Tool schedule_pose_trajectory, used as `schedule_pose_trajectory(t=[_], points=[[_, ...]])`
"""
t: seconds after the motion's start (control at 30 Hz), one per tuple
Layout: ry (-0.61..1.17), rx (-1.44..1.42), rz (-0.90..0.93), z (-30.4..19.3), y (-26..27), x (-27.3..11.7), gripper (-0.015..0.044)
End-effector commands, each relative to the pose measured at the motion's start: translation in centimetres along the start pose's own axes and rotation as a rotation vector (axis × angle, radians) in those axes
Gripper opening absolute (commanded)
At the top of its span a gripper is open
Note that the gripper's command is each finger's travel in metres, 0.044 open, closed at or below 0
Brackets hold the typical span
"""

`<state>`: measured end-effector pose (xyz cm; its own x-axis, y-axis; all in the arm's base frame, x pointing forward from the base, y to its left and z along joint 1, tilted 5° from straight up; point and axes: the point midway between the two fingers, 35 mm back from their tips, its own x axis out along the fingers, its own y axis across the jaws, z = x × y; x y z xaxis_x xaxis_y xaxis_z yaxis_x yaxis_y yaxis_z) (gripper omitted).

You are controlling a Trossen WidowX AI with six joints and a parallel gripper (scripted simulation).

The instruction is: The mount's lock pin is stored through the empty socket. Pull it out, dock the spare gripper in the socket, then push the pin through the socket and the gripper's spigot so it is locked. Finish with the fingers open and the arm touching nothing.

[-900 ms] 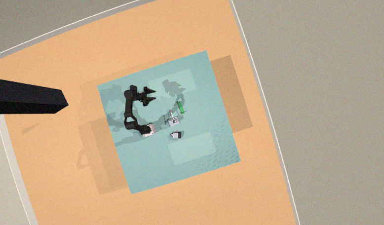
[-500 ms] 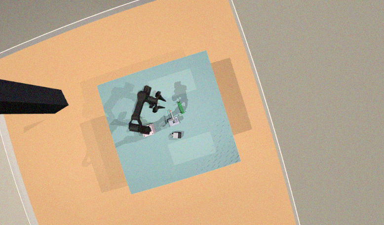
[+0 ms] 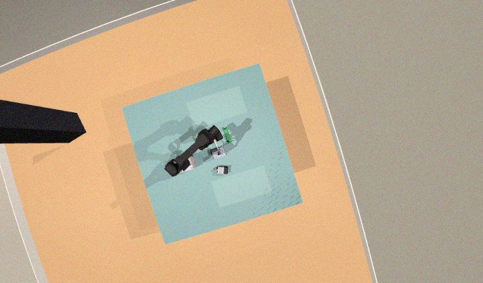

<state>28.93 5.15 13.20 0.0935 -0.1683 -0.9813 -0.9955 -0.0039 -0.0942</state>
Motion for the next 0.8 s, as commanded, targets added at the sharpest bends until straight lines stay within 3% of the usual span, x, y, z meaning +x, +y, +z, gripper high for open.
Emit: schedule_pose_trajectory(t=[0.0,0.23,0.47,0.77], points=[[-0.116,0.133,0.013,-0.3,-0.1,0.0,0.03],[-0.116,0.133,0.013,-0.3,-0.1,0.2,0.03],[-0.115,0.132,0.014,-0.2,-0.1,6.8,0.03],[-0.115,0.132,0.014,-0.1,-0.1,7.8,0.03]])
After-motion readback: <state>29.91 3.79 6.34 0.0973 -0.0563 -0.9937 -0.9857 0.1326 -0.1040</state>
